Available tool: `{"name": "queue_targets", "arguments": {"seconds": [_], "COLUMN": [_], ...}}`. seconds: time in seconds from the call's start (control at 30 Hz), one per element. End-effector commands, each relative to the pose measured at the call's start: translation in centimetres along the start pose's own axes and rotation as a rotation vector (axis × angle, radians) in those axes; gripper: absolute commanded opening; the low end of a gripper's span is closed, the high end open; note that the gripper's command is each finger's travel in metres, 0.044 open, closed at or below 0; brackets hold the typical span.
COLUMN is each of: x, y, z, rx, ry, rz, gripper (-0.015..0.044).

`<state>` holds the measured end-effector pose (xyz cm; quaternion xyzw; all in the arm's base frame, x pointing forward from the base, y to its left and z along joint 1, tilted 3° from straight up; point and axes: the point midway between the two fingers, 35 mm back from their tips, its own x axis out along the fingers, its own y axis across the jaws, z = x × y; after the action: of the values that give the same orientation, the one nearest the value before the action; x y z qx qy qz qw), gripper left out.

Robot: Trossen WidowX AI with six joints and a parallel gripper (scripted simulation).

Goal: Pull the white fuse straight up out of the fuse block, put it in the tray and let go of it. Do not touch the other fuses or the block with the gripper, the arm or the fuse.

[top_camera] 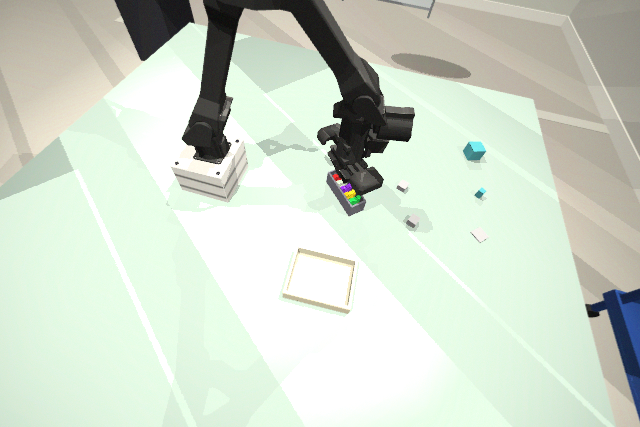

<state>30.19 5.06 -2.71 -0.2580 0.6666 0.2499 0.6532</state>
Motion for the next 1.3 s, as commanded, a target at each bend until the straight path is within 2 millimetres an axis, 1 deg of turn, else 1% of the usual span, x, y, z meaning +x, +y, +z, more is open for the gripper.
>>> {"name": "queue_targets", "arguments": {"seconds": [0.0,0.3,0.67,1.27], "x": [0.53,0.66,0.56,-0.15], "y": [0.04,0.04,0.06,0.04], "z": [-0.17,-0.17,-0.09,-0.05], "rx": [0.006,0.006,0.000,0.001], "ry": [0.007,0.007,0.004,0.004], "rz": [0.000,0.000,0.002,0.002], "gripper": [0.0070,0.0070,0.0000,0.0000]}}
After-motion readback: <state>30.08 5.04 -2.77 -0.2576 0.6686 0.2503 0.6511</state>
